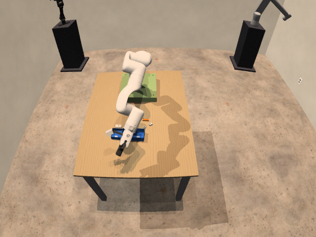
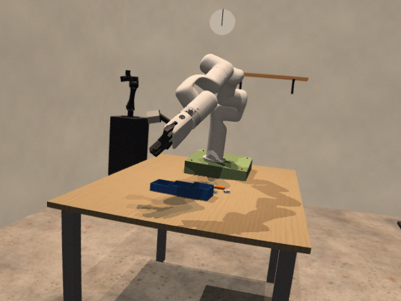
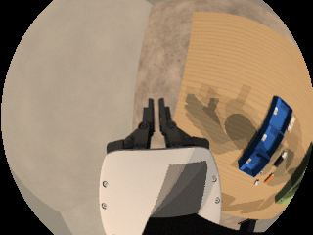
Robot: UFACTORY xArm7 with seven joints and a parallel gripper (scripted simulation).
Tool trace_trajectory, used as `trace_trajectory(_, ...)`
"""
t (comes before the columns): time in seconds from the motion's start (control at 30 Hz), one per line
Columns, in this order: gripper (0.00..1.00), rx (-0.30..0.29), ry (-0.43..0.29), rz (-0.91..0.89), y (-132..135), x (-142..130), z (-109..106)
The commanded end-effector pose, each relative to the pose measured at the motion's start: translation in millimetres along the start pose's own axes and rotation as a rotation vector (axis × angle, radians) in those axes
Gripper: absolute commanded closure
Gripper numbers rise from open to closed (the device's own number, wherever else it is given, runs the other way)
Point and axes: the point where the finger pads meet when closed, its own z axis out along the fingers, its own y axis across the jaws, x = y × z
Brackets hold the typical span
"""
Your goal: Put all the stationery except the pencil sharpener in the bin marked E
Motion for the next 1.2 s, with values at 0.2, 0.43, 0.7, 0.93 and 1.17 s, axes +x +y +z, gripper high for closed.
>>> trace_trajectory(0.2, 0.93, -0.094, -0.014, -0.104, 18, 32, -19)
trace_trajectory(0.43, 0.93, -0.153, -0.043, -0.184, 34, 42, -29)
trace_trajectory(0.7, 0.93, -0.208, -0.085, -0.271, 53, 52, -43)
trace_trajectory(0.93, 0.93, -0.237, -0.116, -0.325, 66, 56, -53)
trace_trajectory(1.17, 0.93, -0.281, -0.178, -0.423, 87, 61, -71)
